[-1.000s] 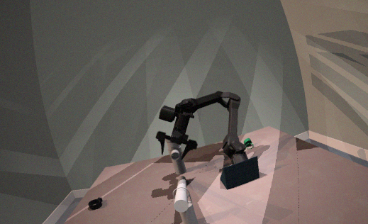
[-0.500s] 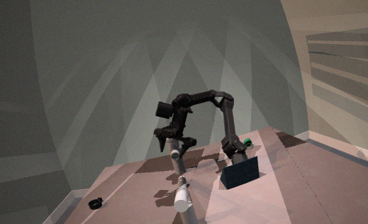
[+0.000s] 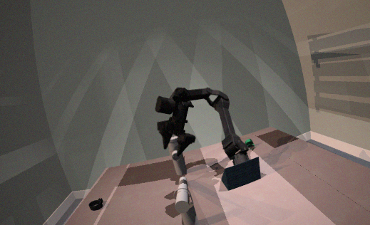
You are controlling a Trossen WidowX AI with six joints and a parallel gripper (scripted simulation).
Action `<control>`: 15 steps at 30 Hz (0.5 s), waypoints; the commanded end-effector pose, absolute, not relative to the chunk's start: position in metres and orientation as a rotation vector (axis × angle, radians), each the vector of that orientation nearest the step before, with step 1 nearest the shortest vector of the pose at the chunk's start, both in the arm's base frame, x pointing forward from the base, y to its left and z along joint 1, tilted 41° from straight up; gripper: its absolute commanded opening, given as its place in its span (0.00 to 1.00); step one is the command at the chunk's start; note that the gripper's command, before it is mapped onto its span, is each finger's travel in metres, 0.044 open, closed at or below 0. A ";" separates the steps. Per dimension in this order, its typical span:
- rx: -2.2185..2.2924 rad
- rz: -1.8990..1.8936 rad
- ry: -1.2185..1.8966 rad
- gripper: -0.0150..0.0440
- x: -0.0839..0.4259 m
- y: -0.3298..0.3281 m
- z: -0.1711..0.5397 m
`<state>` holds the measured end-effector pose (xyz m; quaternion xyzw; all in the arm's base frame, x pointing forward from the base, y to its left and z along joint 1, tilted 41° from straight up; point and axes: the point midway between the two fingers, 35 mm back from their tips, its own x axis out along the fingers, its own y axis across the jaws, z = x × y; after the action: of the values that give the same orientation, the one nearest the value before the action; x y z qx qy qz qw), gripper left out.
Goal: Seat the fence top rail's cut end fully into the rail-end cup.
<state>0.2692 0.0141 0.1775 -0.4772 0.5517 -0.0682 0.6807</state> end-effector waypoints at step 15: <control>-0.505 -0.598 0.988 1.00 0.263 0.077 0.180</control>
<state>0.2656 0.0563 0.1776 -0.3214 0.5089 -0.2084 0.7709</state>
